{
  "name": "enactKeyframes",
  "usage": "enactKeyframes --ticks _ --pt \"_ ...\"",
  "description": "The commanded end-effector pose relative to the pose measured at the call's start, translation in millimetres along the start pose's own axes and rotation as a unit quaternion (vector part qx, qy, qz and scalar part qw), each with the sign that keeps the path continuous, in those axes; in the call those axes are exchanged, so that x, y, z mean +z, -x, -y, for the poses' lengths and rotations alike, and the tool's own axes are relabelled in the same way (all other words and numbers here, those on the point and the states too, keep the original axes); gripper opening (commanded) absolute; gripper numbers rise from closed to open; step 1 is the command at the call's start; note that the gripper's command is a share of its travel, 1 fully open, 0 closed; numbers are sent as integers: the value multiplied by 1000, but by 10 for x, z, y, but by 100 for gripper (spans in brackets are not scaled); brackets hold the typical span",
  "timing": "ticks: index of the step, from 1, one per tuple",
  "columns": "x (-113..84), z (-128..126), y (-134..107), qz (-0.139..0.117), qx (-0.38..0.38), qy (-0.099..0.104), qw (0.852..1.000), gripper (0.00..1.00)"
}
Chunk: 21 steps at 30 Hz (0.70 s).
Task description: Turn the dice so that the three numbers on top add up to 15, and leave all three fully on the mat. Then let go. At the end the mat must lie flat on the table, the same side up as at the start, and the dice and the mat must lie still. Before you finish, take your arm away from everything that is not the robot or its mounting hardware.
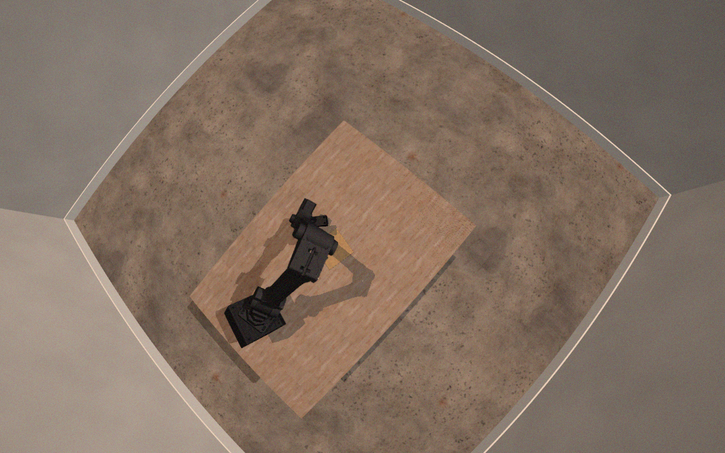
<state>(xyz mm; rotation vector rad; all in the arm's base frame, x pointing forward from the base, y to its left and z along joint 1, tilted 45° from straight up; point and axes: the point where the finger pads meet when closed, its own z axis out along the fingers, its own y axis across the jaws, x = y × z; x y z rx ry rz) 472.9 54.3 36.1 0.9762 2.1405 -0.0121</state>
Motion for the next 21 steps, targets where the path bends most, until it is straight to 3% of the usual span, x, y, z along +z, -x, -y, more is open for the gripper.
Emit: enactKeyframes --ticks 1,11,12,16,21 --pt "51 -38 37 3 1 2 1000 15" --pt "11 -29 -14 -2 -3 -2 1000 15" --pt "-115 -102 31 3 2 11 1000 15" --pt "-285 -60 -10 1 1 8 1000 15" --pt "-642 -53 -9 1 1 8 1000 15"
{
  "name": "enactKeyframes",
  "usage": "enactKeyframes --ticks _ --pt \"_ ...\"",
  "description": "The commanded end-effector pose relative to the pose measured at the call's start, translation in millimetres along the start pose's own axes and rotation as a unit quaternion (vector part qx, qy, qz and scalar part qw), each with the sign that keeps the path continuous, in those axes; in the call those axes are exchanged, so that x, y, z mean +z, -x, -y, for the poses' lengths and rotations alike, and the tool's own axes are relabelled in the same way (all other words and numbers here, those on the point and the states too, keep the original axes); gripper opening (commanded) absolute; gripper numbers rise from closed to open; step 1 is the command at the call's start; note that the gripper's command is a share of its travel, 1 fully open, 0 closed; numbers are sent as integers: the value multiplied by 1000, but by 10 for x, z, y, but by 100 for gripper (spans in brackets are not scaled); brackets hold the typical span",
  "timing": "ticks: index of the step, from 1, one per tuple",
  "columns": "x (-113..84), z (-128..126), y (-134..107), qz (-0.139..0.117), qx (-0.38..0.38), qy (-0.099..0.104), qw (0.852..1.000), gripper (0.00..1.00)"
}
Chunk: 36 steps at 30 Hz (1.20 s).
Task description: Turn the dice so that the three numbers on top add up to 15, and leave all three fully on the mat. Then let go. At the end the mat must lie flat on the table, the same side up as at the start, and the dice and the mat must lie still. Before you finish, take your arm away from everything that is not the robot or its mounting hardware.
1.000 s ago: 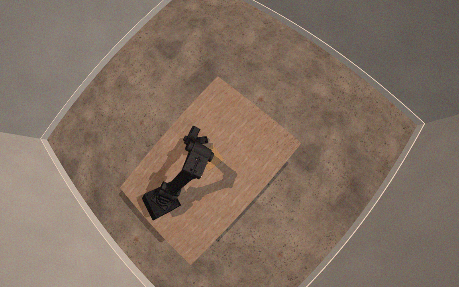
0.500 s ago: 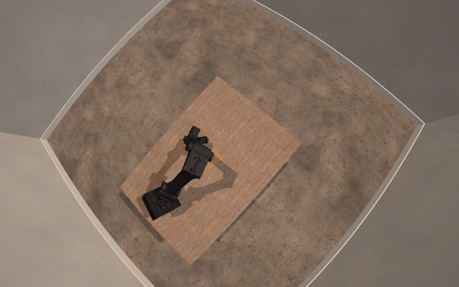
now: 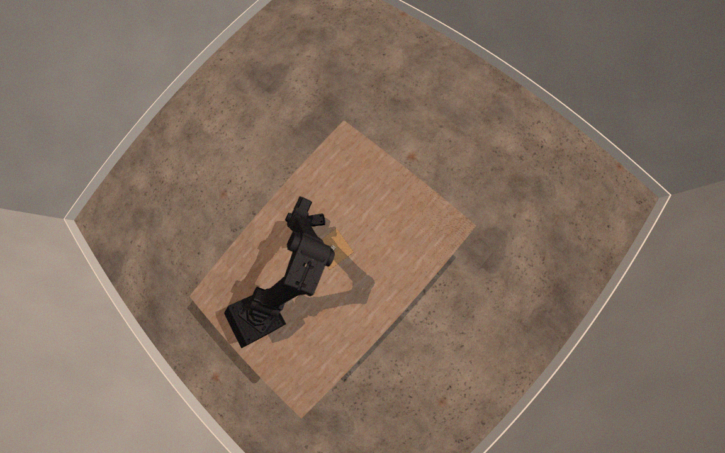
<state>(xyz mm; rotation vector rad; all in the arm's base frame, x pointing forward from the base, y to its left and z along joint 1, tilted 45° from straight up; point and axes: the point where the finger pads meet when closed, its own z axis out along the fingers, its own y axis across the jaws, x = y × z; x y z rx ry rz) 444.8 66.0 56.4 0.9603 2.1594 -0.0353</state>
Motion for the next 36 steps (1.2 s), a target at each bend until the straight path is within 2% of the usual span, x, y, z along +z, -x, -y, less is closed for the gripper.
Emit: enactKeyframes --ticks 1,3,4,6,11,12,14,22,26,32,36 --pt "-361 -92 54 4 13 16 1000 15" --pt "-361 -92 54 4 13 16 1000 15" --pt "-458 -195 129 9 19 24 999 15" --pt "-561 -97 62 5 14 17 1000 15" --pt "-718 -99 66 5 14 17 1000 15" --pt "-680 -44 136 8 23 10 1000 15" --pt "-588 5 70 2 16 -3 1000 15" --pt "-613 -38 35 1 8 3 1000 15" --pt "-666 -3 253 6 -11 9 1000 15" --pt "-676 202 801 8 -138 12 990 15" --pt "-692 268 955 11 -173 13 985 15"
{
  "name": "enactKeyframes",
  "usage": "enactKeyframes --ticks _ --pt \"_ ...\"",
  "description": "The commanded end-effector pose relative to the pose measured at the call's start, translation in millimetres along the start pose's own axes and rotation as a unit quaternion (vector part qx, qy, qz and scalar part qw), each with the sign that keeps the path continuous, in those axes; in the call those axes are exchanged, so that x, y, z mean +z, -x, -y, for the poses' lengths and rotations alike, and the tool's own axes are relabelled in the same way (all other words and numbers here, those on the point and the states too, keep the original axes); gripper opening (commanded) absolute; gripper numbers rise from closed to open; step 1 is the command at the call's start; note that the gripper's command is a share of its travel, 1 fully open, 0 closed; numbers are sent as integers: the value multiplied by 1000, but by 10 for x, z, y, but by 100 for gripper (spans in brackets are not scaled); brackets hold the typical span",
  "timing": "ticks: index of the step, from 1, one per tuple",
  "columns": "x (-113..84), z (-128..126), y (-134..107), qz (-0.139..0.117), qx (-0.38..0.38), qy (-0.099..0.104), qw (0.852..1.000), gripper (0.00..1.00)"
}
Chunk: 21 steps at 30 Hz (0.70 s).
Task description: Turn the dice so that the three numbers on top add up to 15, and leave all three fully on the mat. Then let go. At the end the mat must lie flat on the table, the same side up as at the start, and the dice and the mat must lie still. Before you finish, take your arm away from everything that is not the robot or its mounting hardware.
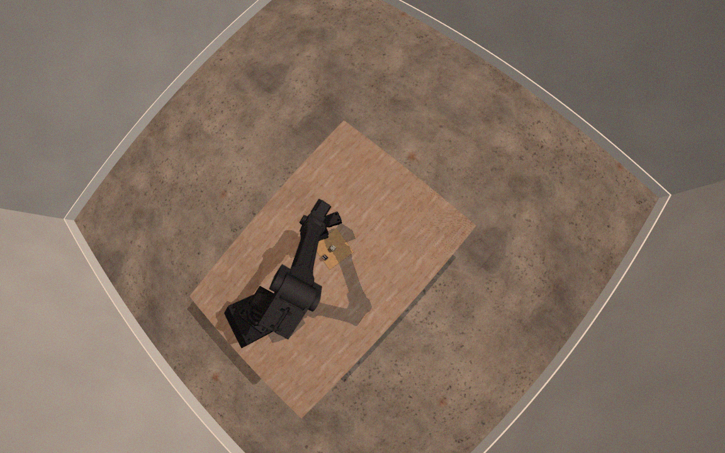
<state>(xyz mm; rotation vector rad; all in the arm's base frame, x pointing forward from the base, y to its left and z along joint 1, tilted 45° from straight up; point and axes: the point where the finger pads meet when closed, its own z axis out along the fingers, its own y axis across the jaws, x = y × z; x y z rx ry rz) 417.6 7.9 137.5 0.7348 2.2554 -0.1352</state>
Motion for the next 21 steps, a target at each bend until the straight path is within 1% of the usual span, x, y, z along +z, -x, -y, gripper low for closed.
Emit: enactKeyframes --ticks 1,2,3,4,5,7,8,10,12,14,15,16,18,19,21 --pt "-124 -73 199 15 -70 13 997 15" --pt "-124 -71 201 15 -71 13 997 15" --pt "-111 60 216 11 -103 9 995 15" --pt "-126 134 302 13 -129 9 992 15" --pt "-127 139 308 13 -131 9 991 15" --pt "-165 272 472 19 -177 9 984 15" --pt "-166 275 475 20 -178 9 984 15" --pt "-201 377 596 25 -213 9 977 15" --pt "-224 434 663 29 -232 9 972 15" --pt "-231 454 683 30 -238 8 971 15" --pt "-256 359 641 30 -247 17 968 15" --pt "-160 366 565 16 -252 14 967 15" --pt "-160 366 565 16 -252 14 967 15" --pt "-108 457 506 9 -250 5 968 15" --pt "-101 484 517 8 -247 2 969 15"
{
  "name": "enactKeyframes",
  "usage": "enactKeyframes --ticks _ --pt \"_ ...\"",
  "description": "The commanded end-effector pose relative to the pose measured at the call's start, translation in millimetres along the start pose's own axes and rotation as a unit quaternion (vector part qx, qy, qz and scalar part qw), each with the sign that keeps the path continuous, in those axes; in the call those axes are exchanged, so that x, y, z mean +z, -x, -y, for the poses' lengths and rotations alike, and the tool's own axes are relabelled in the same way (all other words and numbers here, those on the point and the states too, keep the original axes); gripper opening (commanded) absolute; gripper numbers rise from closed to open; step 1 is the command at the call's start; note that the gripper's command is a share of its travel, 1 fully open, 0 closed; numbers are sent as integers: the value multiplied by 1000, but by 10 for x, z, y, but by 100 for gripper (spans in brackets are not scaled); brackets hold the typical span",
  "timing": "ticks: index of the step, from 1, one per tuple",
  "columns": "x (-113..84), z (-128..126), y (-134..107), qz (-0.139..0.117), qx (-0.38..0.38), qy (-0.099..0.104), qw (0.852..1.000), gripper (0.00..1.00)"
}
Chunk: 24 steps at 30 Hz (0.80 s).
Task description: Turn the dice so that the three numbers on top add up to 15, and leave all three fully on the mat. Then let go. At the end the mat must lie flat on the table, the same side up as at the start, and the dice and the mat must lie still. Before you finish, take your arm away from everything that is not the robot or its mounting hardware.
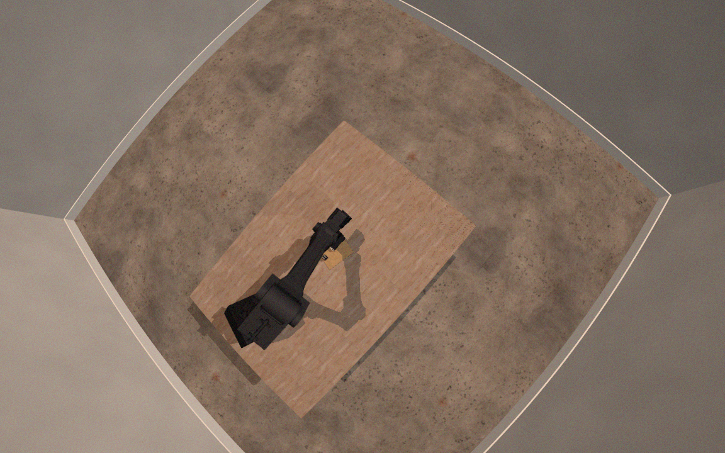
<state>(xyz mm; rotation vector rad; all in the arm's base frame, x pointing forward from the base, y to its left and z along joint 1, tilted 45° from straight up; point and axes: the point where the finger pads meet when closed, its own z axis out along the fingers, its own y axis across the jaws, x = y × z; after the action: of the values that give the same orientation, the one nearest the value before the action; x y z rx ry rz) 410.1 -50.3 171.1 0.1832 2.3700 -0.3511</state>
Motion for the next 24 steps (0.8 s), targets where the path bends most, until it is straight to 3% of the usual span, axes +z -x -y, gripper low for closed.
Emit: enactKeyframes --ticks 1,15,24 --pt "7 18 51 -2 -15 -2 1000 15" --pt "83 -14 98 8 -15 2 1000 15" --pt "455 49 151 12 -9 -3 1000 15"
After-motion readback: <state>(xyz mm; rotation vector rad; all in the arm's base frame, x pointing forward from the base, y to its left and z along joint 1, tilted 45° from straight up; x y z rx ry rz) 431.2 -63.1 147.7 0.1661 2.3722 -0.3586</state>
